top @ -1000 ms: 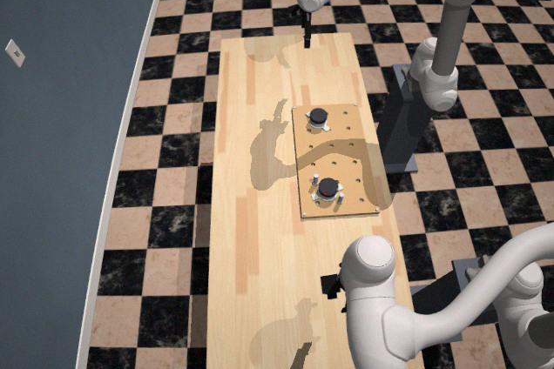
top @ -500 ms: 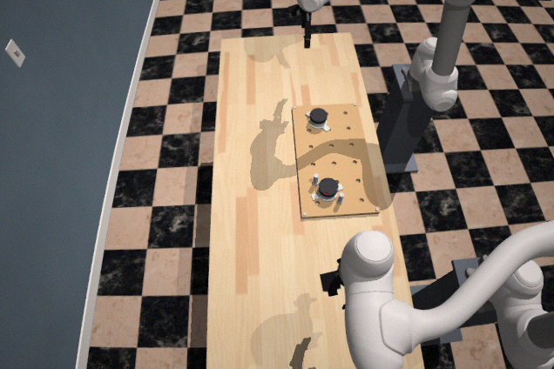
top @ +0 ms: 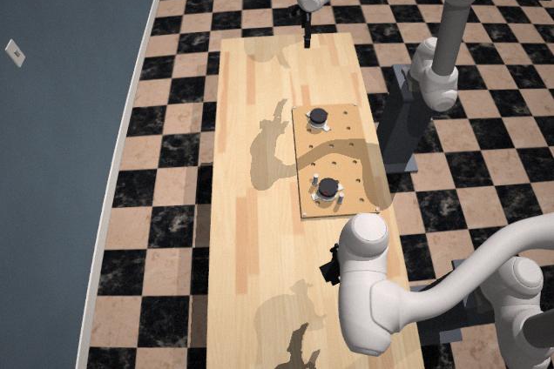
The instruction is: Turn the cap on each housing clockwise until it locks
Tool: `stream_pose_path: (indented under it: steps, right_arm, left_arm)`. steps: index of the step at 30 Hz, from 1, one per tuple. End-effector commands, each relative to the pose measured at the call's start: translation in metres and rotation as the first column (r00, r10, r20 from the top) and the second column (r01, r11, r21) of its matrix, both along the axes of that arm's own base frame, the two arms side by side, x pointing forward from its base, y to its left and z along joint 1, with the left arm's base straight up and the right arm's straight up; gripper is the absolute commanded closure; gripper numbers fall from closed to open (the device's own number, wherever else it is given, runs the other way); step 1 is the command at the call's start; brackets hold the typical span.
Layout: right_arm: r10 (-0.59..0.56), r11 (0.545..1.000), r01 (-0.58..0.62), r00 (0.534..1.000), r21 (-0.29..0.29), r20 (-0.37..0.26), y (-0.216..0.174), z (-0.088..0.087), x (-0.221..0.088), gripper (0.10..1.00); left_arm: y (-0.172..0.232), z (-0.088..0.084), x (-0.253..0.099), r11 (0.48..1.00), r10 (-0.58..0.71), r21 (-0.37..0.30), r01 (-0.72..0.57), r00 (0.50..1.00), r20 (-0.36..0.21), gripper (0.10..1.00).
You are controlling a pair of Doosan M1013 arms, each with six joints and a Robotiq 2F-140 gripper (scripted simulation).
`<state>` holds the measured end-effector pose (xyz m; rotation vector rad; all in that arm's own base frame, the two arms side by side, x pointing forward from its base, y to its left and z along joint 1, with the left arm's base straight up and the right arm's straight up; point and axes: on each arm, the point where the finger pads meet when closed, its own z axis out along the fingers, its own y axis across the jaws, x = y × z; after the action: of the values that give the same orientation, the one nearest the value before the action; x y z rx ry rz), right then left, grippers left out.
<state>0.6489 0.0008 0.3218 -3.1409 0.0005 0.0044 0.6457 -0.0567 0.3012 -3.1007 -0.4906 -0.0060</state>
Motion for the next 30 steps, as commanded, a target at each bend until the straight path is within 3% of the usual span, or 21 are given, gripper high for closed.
stream_pose_path:
  steps: [1, 11, 17, 22, 30]
  right_arm:
    - [0.0, 1.0, 0.0, 1.0, 0.0, 0.001, 0.0, 0.001, 0.0, 0.098]
    - [0.0, 1.0, 0.0, 1.0, 0.0, 0.001, 0.0, 0.001, 0.0, 0.098]
    - [0.0, 1.0, 0.0, 1.0, 0.0, 0.001, 0.0, 0.001, 0.0, 0.098]
    - [0.0, 1.0, 0.0, 1.0, 0.0, 0.001, 0.0, 0.001, 0.0, 0.098]
    - [0.0, 1.0, 0.0, 1.0, 0.0, 0.001, 0.0, 0.001, 0.0, 0.098]
  left_arm:
    - [-0.011, -0.004, -0.001, 0.998, 0.066, 0.001, -0.066, 0.998, 0.001, 0.403]
    - [-0.047, -0.017, -0.004, 0.964, 0.265, 0.001, -0.265, 0.964, 0.003, 0.403]
    - [-0.055, -0.02, -0.004, 0.95, 0.311, 0.001, -0.311, 0.95, 0.003, 0.403]
    - [-0.08, -0.029, -0.007, 0.902, 0.432, -0.001, -0.432, 0.902, 0.002, 0.403]
    - [-0.094, -0.034, -0.008, 0.861, 0.508, 0.0, -0.508, 0.861, 0.004, 0.403]
